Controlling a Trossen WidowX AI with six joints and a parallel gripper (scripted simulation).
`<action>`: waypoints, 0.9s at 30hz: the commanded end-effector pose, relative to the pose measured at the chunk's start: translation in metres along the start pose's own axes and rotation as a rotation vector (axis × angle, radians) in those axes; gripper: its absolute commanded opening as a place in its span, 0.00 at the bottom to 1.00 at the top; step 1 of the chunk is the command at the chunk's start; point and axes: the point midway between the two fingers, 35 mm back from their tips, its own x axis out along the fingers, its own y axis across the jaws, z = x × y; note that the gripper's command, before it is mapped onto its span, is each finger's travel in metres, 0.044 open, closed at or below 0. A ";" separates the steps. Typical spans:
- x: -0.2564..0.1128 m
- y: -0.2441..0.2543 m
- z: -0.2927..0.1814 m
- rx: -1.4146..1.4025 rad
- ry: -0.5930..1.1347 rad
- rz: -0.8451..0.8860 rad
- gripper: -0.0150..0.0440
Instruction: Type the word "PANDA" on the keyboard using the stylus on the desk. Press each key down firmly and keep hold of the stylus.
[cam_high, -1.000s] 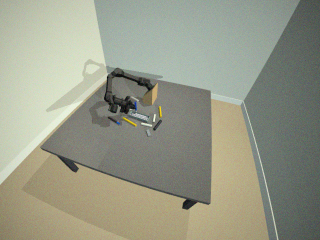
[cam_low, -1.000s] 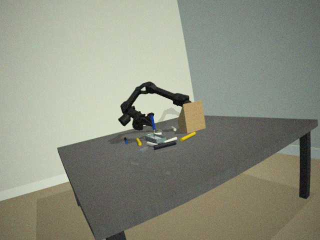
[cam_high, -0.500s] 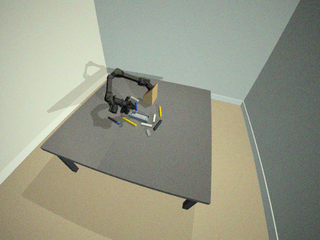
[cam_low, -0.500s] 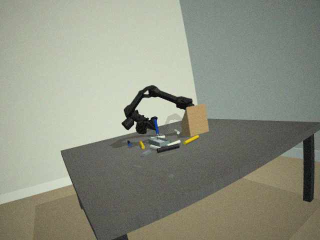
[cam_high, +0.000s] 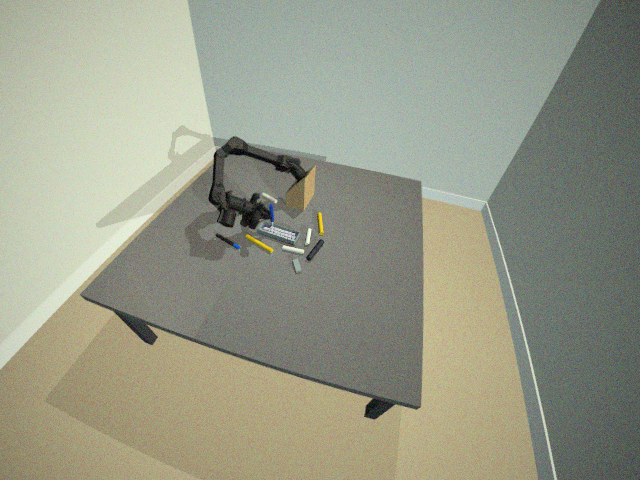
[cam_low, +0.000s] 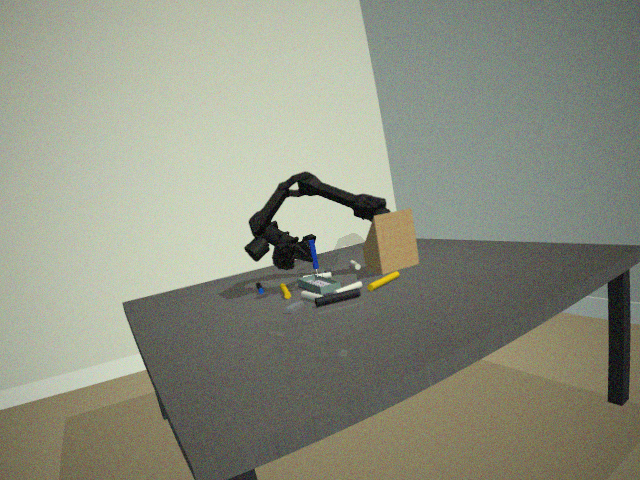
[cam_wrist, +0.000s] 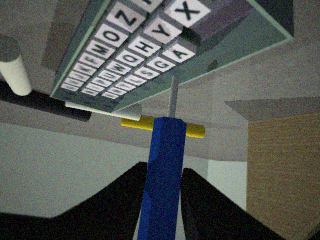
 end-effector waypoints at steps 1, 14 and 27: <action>-0.002 0.001 0.001 -0.004 -0.004 0.002 0.39; 0.002 0.001 0.008 -0.004 -0.004 0.002 0.39; 0.005 0.001 0.013 -0.004 -0.005 0.001 0.39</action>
